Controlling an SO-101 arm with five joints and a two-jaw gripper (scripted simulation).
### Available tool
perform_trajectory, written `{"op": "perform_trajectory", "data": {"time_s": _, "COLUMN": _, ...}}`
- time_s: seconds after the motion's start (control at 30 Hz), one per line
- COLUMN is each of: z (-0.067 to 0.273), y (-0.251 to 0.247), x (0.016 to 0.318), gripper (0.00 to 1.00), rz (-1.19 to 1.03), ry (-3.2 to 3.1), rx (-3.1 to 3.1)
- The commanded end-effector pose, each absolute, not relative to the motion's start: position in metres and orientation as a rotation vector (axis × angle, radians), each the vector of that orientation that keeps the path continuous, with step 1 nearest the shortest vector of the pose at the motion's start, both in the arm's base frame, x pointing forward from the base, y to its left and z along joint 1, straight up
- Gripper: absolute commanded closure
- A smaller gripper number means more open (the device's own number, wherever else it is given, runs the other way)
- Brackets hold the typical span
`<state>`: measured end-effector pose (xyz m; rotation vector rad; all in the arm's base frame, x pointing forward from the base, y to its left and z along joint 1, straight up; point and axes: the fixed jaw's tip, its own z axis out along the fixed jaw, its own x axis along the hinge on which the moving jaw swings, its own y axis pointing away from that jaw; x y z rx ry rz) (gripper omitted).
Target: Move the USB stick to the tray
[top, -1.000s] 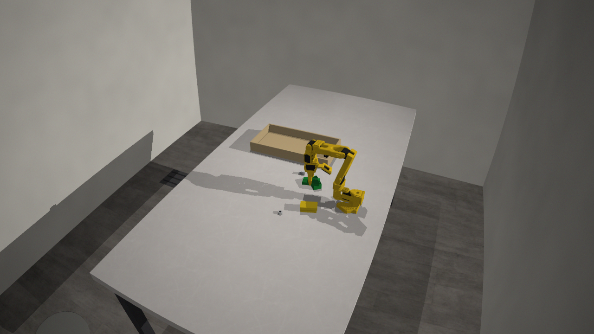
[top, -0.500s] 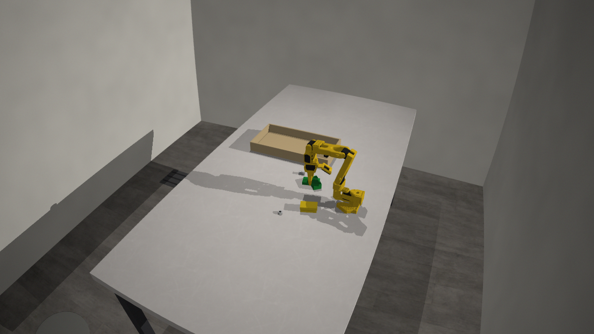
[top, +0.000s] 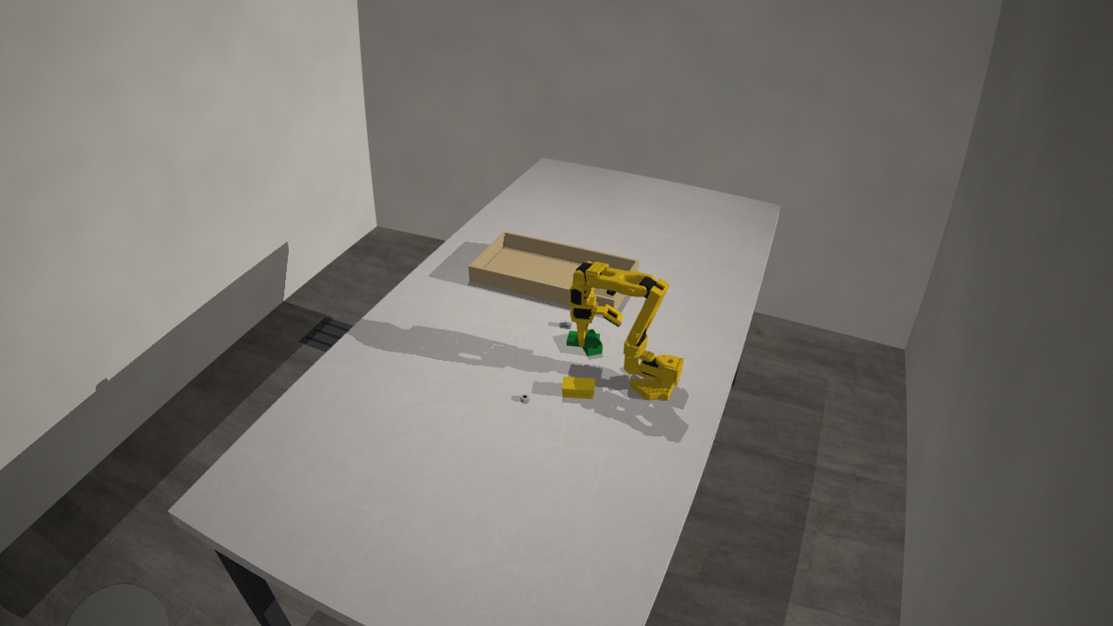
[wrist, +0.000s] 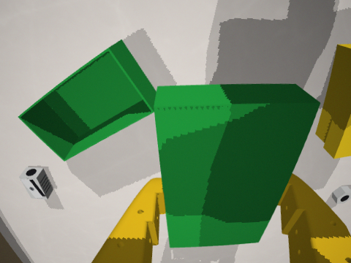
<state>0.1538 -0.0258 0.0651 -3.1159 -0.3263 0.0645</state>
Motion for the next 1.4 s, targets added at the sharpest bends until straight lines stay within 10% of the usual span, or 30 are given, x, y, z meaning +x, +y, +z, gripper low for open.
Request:
{"op": "perform_trajectory", "data": {"time_s": 0.0, "z": 0.07, "y": -0.036, "x": 0.16, "gripper": 0.79, "rz": 0.0, "ry": -0.334, "rx": -3.124}}
{"op": "perform_trajectory", "data": {"time_s": 1.37, "z": 0.069, "y": -0.089, "x": 0.161, "gripper": 0.79, "rz": 0.0, "ry": -0.334, "rx": -3.124}}
